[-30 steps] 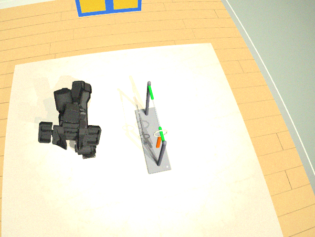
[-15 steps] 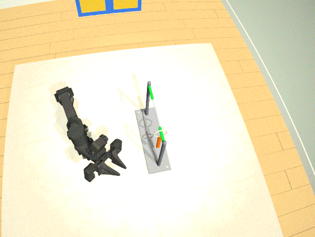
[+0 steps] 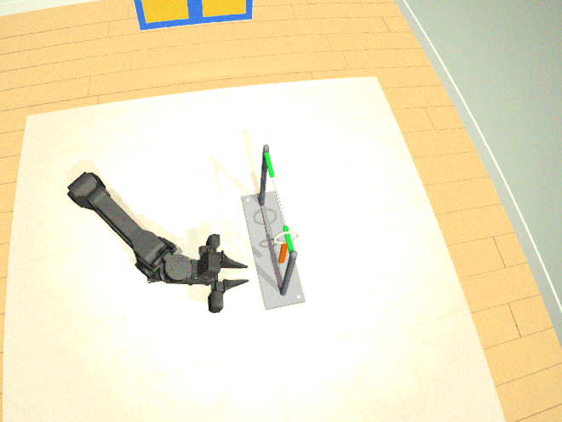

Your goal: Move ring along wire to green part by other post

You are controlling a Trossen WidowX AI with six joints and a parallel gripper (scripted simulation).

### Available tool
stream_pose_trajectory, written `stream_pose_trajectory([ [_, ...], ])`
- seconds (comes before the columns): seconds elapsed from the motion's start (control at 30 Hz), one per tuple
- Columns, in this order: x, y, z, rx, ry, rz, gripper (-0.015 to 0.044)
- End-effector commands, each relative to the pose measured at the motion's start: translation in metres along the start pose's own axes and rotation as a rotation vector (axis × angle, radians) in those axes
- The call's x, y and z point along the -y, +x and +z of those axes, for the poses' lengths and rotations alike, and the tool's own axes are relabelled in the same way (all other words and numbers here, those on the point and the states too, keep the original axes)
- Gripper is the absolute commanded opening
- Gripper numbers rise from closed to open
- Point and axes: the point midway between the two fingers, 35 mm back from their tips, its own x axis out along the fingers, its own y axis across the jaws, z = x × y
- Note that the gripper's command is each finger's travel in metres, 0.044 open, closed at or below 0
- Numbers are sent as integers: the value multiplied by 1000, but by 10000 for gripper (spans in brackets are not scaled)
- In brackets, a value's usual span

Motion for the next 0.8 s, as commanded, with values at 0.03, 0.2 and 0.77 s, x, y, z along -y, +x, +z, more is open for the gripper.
stream_pose_trajectory([
  [0.03,-18,4,-18,-30,30,85,160],
  [0.2,-18,4,-18,-30,29,85,160],
  [0.77,-21,40,30,81,-39,113,160],
])
